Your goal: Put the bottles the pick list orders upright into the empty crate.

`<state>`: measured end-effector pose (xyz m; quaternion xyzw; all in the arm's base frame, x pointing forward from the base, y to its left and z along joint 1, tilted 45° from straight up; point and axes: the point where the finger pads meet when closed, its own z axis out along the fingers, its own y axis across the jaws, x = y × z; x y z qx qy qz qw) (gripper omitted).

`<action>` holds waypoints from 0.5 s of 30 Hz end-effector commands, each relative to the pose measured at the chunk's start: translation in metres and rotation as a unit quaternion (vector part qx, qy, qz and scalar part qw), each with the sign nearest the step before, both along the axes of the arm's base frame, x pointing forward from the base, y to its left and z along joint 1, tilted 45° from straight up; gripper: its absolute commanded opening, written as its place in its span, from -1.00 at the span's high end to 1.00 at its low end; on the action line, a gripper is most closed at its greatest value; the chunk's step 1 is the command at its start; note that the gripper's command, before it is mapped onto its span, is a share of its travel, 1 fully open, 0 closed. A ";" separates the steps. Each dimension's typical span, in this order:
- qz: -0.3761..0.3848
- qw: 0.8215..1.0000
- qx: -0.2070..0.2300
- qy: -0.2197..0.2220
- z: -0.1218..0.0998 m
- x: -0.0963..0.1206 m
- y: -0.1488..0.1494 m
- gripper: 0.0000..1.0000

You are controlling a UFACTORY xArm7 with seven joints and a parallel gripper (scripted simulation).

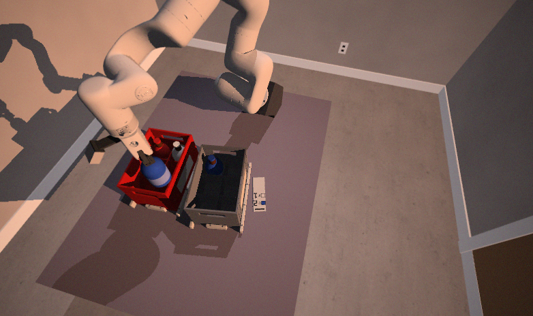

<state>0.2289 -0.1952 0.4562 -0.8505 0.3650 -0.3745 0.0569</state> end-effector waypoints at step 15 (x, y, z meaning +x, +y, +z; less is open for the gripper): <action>-0.001 1.000 -0.001 -0.002 -0.010 -0.005 0.030 1.00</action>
